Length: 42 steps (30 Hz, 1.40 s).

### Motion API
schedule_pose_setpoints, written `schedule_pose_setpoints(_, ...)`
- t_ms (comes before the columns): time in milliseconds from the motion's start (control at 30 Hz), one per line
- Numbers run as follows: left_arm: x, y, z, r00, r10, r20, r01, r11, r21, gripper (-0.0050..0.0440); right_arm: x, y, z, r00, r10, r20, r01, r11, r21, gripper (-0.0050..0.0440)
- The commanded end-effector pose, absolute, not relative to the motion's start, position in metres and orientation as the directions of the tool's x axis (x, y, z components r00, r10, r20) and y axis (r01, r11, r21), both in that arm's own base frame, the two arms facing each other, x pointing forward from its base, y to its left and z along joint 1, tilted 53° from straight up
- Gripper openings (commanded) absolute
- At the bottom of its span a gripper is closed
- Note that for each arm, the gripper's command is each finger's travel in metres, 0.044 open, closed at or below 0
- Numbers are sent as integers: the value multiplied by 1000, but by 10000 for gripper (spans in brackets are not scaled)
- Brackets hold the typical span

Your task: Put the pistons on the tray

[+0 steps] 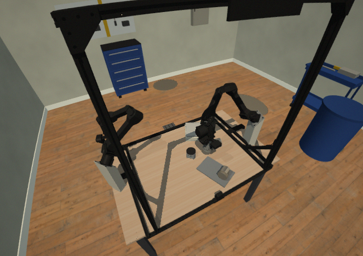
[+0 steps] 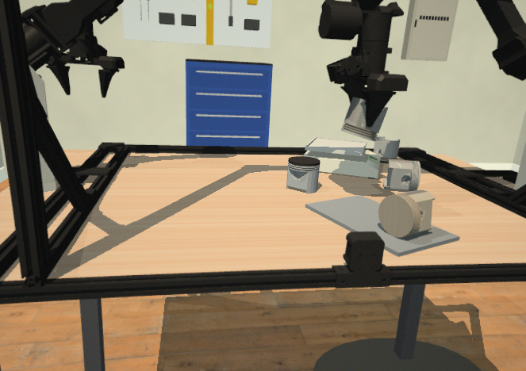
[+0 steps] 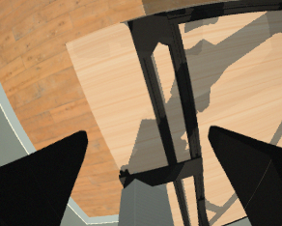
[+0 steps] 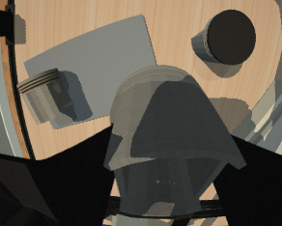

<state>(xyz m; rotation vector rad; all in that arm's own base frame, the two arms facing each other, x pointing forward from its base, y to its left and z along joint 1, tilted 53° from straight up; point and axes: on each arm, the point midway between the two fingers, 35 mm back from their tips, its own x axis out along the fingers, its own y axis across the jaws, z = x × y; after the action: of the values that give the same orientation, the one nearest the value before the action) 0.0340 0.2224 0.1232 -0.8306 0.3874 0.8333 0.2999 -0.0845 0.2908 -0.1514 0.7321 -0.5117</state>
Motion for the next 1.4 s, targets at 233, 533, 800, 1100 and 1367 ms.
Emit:
schedule_pose_setpoints(233, 34, 222, 123, 630, 494, -599, -776, 393, -493, 440, 336, -62, 311, 630, -499, -595, 397, 865, -305, 158)
schedule_pose_setpoints(533, 34, 222, 123, 630, 494, -599, -776, 393, -493, 440, 351, -52, 319, 575, -492, -654, 395, 866, -305, 158)
schedule_pose_setpoints(800, 34, 222, 123, 630, 494, -599, -776, 393, -493, 440, 351, -52, 319, 454, -472, -756, 391, 868, -307, 158)
schedule_pose_setpoints(1100, 34, 222, 123, 630, 494, -599, -776, 393, -493, 440, 360, -59, 309, 434, -467, -770, 390, 868, -307, 158)
schedule_pose_setpoints(1367, 34, 222, 123, 630, 494, -599, -776, 393, -493, 440, 365, -64, 302, 434, -467, -770, 390, 868, -307, 158)
